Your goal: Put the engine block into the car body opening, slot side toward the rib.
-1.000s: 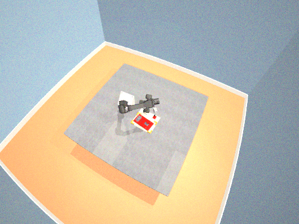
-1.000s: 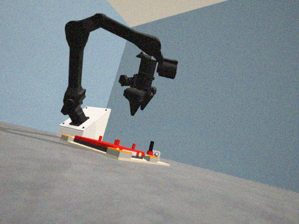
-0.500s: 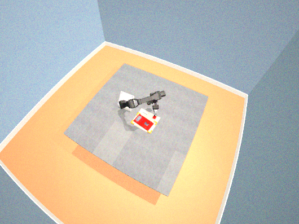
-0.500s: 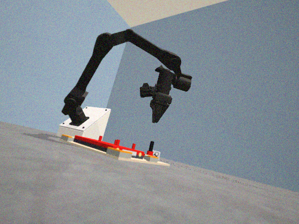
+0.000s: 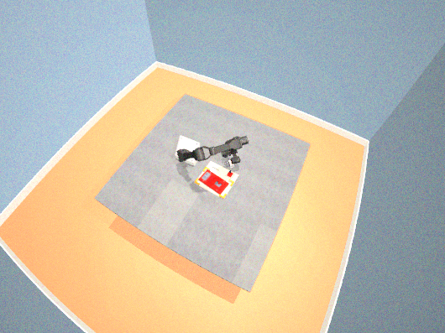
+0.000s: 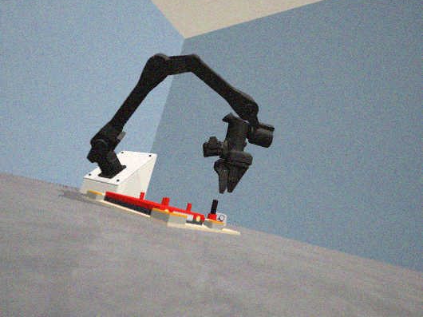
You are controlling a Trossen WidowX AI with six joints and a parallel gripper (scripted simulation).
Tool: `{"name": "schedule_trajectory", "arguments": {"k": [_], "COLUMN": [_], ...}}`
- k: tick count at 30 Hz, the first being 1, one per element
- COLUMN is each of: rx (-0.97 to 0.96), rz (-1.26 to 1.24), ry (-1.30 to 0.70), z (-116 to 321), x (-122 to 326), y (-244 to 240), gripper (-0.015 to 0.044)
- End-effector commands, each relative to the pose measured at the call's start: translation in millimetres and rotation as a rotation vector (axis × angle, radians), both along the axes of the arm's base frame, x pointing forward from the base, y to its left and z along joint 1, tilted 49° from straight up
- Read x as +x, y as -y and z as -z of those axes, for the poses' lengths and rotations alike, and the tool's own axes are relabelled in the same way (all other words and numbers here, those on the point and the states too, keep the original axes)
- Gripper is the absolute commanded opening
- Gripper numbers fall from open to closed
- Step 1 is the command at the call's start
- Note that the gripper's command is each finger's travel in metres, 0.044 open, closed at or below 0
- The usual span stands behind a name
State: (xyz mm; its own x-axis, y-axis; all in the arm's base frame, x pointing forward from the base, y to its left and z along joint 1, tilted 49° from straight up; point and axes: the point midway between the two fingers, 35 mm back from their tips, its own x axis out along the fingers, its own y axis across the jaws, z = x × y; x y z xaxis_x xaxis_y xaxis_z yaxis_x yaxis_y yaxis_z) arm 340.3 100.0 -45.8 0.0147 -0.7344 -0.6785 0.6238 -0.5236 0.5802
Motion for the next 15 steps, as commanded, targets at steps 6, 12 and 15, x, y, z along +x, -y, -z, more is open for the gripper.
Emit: {"name": "schedule_trajectory", "arguments": {"k": [6,12,15], "rx": [-0.022,-0.029,-0.033], "rz": [0.002,0.005,0.009], "ry": [-0.014,-0.015,-0.013], "z": [18,23,26], "x": [-1,0,0], "y": [26,32,35], "gripper": [0.044,0.044,0.044]}}
